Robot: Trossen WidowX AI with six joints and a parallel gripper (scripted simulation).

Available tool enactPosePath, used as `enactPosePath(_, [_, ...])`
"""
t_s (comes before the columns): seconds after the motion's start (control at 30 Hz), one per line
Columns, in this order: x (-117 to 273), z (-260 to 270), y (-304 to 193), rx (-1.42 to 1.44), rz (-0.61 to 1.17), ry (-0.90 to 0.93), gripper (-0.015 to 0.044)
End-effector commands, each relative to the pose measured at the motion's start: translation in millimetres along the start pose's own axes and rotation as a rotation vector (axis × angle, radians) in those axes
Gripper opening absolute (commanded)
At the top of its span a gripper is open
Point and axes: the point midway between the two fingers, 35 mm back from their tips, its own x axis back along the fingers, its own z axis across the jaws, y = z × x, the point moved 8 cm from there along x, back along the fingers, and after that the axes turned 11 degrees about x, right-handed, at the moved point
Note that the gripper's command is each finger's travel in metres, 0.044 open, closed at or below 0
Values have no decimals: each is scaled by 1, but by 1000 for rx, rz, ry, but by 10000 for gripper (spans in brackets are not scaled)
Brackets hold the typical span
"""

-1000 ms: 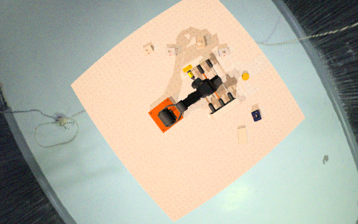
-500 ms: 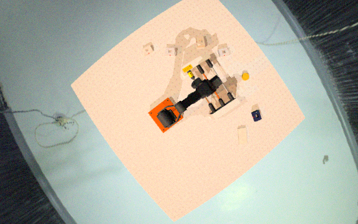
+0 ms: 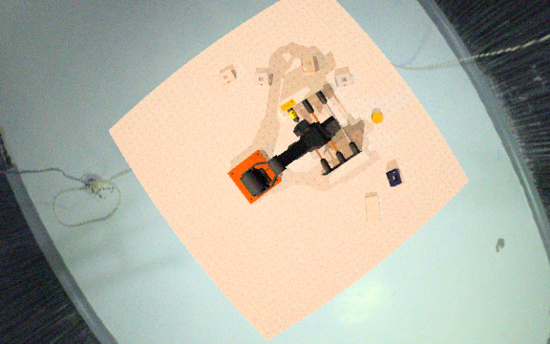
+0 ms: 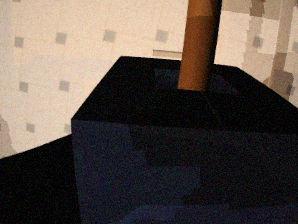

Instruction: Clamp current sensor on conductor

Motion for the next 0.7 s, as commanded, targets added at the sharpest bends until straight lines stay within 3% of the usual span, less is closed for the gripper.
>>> enactPosePath(0.0, [0, 0, 0, 0, 0, 1, 53])
enactPosePath(0.27, [0, 0, 0, 0, 0, 1, 263])
enactPosePath(0.67, [0, 0, 0, 0, 0, 1, 268])
